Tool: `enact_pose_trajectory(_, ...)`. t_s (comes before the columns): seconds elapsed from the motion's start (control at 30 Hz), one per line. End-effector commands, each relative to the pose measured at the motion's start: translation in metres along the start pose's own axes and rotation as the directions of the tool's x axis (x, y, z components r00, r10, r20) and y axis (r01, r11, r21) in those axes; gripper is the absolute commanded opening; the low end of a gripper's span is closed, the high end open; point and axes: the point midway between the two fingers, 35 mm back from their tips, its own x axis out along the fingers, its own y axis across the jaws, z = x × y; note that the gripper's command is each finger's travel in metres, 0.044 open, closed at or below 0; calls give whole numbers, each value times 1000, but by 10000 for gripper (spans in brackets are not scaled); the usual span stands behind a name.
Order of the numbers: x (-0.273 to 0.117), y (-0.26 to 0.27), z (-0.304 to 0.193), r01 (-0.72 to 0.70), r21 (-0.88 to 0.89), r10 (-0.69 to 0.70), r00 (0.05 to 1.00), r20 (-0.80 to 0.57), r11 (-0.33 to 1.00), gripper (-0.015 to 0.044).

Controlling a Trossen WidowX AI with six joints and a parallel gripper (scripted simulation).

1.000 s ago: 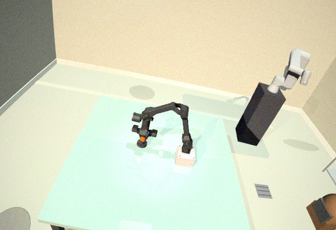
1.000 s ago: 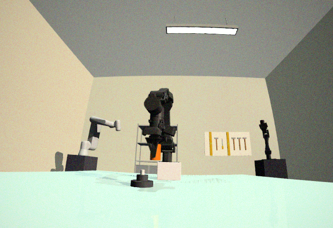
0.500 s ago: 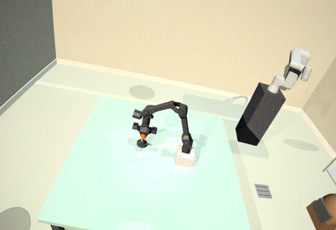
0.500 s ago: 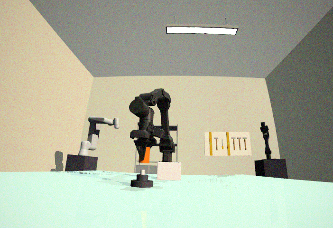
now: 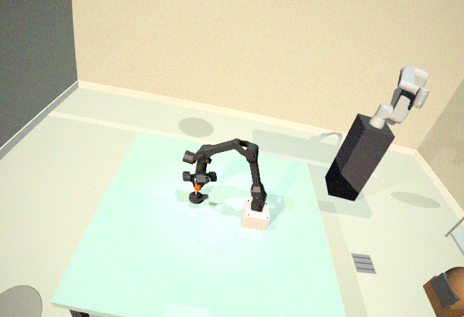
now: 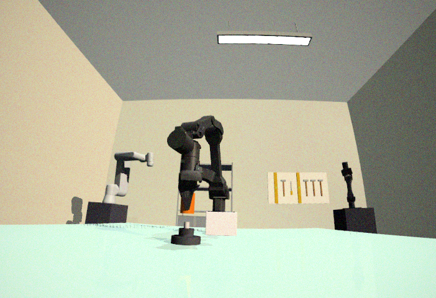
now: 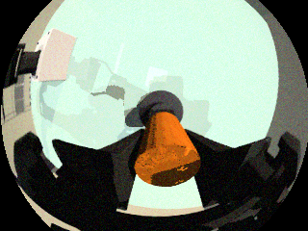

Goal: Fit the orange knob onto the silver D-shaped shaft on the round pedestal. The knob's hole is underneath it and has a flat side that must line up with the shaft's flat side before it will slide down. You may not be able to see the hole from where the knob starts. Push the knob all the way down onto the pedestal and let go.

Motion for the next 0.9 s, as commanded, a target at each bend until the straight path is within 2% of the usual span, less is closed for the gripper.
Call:
enact_pose_trajectory(0.0,-1,-2,-1,2,-108,-2,1000,-3,994,0)
enact_pose_trajectory(0.17,-1,-2,-1,2,-200,-2,1000,-3,980,0)
enact_pose_trajectory(0.57,25,-1,1,1,-200,-2,1000,-3,980,0)
enact_pose_trajectory(0.87,21,-1,1,1,-196,-2,1000,-3,981,0)
